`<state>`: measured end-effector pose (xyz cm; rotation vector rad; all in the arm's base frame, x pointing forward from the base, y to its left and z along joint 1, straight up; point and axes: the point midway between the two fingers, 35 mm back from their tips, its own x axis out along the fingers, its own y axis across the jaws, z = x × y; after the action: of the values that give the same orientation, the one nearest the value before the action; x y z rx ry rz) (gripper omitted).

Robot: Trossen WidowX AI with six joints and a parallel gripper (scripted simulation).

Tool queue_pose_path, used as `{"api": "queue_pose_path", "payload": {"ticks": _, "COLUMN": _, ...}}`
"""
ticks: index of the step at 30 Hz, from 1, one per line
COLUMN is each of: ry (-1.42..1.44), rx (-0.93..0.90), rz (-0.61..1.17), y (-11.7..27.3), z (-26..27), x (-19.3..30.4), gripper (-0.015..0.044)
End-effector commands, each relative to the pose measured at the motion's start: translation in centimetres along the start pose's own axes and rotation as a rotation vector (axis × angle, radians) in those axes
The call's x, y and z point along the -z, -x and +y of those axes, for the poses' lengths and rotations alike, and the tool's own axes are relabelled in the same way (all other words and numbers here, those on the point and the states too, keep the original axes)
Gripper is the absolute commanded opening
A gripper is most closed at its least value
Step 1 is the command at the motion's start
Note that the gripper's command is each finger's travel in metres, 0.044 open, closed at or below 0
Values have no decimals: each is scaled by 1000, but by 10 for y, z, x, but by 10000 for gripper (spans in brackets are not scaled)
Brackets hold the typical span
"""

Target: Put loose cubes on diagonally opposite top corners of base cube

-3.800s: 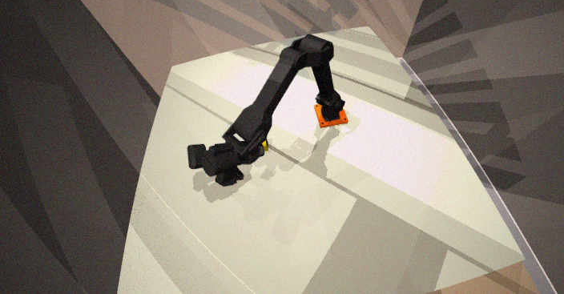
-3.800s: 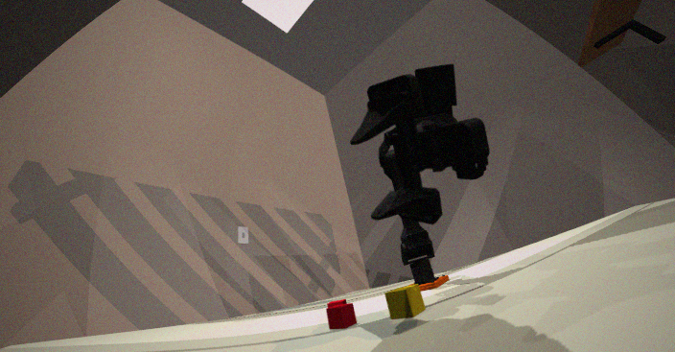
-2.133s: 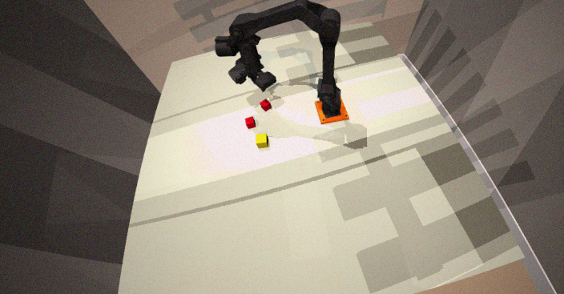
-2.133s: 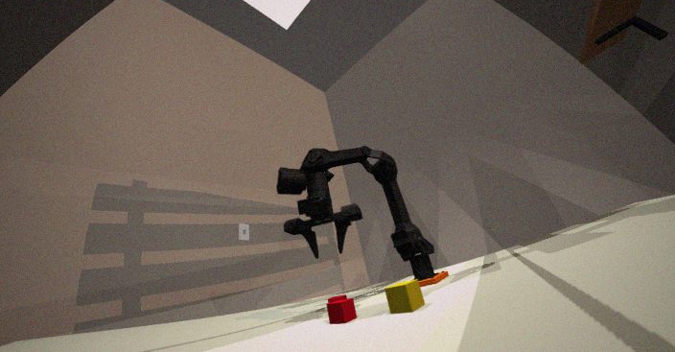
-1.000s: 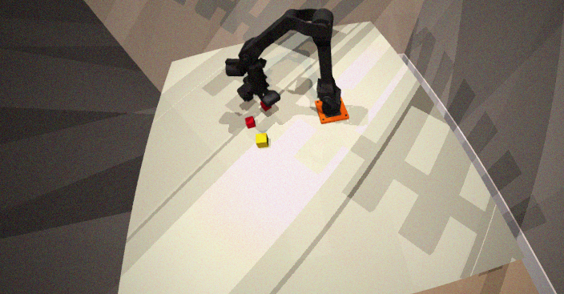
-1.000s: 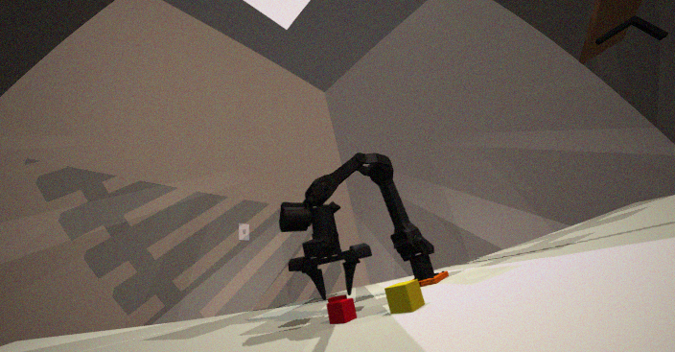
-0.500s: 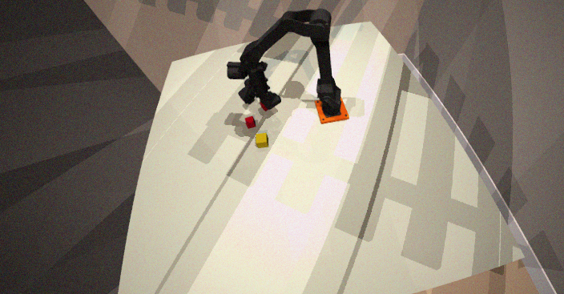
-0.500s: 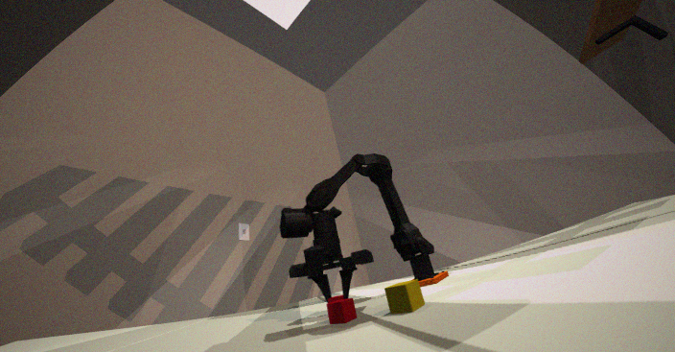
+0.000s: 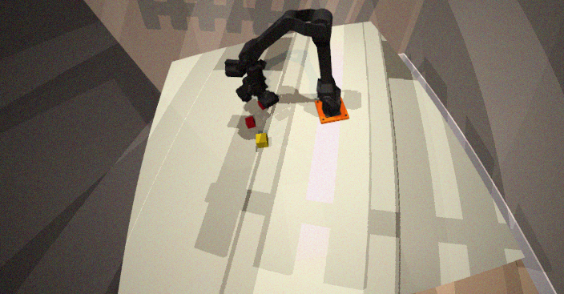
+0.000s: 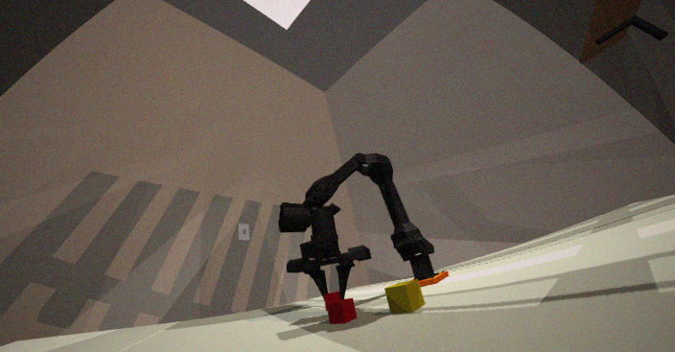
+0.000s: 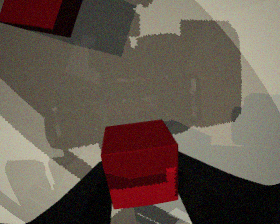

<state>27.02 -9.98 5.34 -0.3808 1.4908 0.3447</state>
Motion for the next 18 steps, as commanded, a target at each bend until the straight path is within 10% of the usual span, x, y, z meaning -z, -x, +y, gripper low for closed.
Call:
{"api": "queue_pose_path", "payload": {"ticks": 1, "ry": -4, "rx": 3, "rz": -8, "y": 9, "z": -1, "x": -2, "gripper": 105}}
{"api": "queue_pose_path", "payload": {"ticks": 18, "ry": 4, "rx": -3, "rz": 0, "y": 33, "z": -3, "x": -3, "gripper": 105}}
